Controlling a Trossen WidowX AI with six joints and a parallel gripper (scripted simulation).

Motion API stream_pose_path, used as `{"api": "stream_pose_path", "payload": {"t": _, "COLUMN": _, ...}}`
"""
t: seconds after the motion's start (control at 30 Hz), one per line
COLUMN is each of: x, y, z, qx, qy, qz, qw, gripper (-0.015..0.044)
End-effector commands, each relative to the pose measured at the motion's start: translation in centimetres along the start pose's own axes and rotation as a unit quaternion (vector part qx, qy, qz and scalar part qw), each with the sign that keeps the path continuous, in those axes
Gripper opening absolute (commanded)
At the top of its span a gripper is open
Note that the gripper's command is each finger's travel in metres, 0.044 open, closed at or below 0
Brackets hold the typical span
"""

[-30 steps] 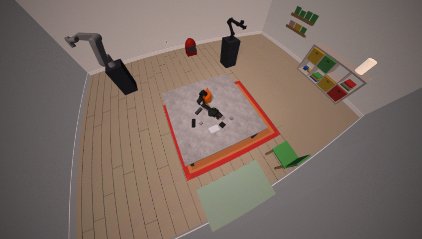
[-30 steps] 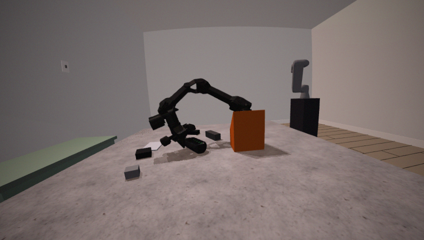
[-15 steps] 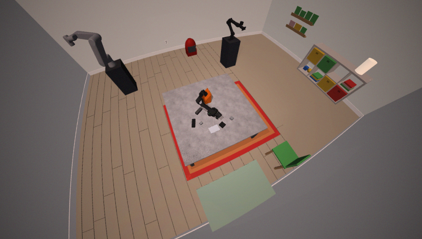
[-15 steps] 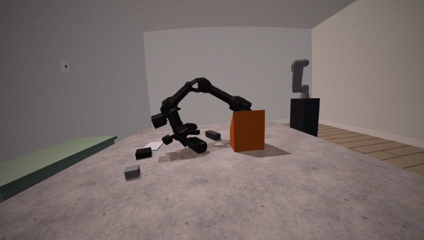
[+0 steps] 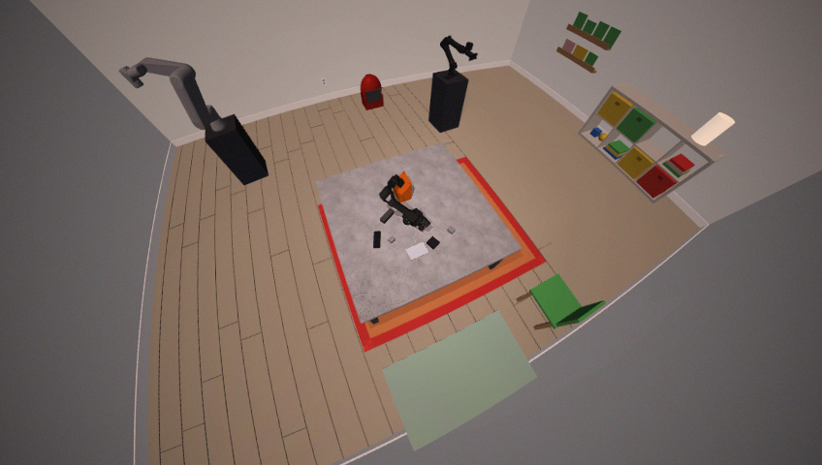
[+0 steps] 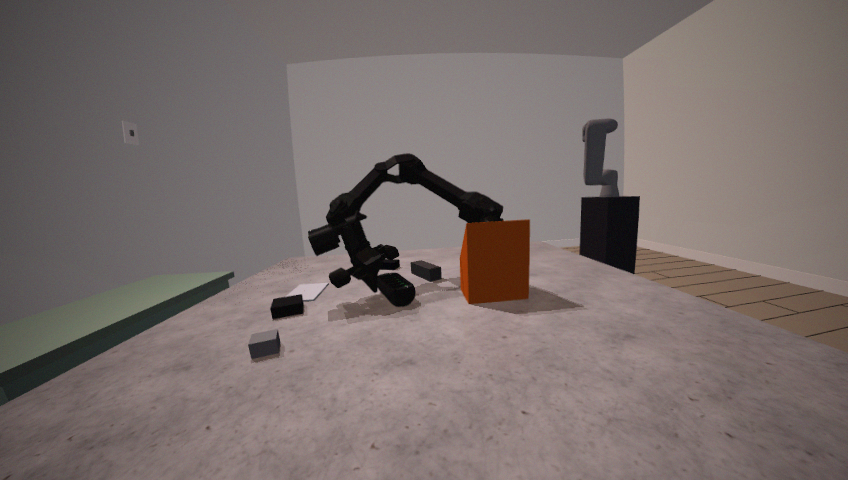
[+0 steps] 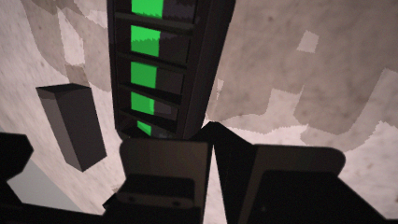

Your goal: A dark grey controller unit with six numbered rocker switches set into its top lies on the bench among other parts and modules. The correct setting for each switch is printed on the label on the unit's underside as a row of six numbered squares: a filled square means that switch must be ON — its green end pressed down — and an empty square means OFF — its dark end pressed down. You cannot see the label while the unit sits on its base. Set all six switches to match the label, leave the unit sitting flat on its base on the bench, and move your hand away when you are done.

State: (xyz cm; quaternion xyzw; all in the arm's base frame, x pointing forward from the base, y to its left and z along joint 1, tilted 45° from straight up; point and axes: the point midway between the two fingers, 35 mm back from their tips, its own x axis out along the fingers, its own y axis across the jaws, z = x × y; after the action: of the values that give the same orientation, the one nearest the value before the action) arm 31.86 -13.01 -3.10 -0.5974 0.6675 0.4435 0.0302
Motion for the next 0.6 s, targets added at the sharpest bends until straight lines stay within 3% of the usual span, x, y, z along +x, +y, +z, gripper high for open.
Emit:
{"api": "stream_pose_path", "payload": {"t": 0.0, "x": 0.6, "y": 0.9, "z": 0.2, "qx": -0.006, "qy": -0.003, "qz": 0.009, "qw": 1.000, "gripper": 0.0000}}
{"api": "stream_pose_path", "payload": {"t": 0.3, "x": 0.8, "y": 1.6, "z": 0.3, "qx": -0.007, "qy": -0.003, "qz": 0.009, "qw": 1.000, "gripper": 0.0000}}
{"api": "stream_pose_path", "payload": {"t": 0.57, "x": -5.3, "y": -1.7, "z": 0.2, "qx": -0.005, "qy": -0.003, "qz": 0.007, "qw": 1.000, "gripper": 0.0000}}
